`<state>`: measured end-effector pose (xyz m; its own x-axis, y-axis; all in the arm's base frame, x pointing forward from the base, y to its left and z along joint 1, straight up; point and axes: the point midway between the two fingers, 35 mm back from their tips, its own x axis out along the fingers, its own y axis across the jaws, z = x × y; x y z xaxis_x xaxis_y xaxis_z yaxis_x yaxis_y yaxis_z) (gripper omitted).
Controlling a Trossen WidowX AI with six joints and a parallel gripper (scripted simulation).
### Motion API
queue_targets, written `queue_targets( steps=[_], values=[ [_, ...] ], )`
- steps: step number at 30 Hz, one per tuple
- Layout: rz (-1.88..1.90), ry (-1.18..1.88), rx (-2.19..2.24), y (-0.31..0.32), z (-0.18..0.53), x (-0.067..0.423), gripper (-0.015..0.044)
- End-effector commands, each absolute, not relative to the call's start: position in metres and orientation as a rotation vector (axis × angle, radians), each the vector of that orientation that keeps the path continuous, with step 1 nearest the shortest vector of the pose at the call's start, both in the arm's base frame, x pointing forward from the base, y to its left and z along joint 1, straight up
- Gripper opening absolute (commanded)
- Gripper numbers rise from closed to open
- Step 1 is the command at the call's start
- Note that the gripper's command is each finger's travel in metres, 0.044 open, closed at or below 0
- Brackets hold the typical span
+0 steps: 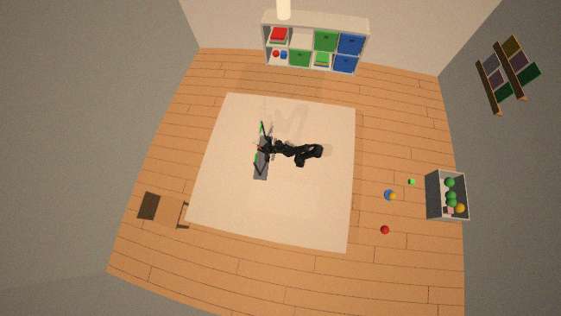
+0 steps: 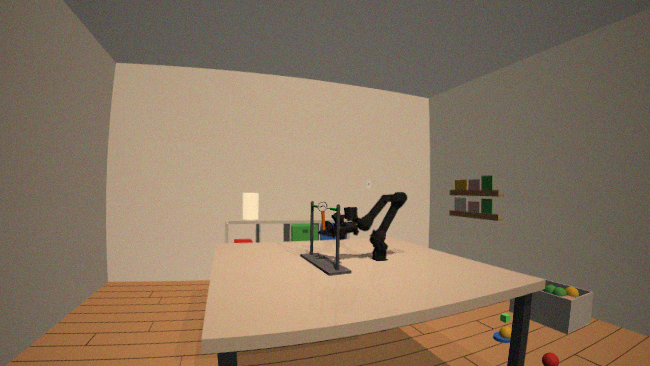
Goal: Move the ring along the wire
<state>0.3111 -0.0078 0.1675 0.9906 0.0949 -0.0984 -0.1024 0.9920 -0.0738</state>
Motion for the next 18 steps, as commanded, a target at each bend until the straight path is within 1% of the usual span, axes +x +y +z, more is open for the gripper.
queue_targets(
  steps=[1,10,18],
  values=[
    [0.133,0.124,-0.141,-0.012,0.173,0.306,-0.015],
    [0.218,0.141,-0.299,-0.022,0.174,0.303,-0.015],
    [0.225,0.141,-0.308,-0.017,0.171,0.3,-0.015]
  ],
)
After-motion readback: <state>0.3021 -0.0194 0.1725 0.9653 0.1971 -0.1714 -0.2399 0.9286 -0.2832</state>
